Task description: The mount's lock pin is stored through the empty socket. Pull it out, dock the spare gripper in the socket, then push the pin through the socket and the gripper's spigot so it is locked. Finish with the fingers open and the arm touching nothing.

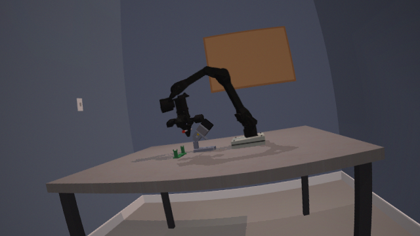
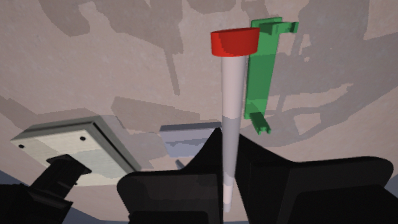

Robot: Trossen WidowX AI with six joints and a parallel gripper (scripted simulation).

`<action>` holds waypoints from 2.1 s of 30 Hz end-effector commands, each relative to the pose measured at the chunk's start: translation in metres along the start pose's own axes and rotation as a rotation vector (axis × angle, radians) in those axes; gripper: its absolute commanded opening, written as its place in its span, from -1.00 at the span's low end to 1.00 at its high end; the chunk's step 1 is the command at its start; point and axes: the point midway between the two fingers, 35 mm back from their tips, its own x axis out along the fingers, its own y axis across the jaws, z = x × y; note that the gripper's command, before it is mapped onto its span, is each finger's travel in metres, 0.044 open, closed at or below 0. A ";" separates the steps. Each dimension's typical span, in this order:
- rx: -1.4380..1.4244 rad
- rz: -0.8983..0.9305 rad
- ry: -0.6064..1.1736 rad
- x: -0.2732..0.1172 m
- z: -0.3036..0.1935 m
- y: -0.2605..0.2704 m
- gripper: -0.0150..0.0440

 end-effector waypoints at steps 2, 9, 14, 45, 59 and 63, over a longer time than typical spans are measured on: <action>0.009 -0.002 -0.009 -0.006 -0.001 0.016 -0.49; 0.009 0.000 -0.010 0.004 0.002 0.017 -0.49; 0.009 0.002 -0.011 0.026 0.008 0.017 -0.49; 0.010 0.004 -0.012 0.047 -0.006 0.017 -0.49; 0.008 0.012 -0.013 0.049 -0.015 0.016 -0.49; 0.007 0.013 -0.013 0.050 -0.018 0.017 -0.49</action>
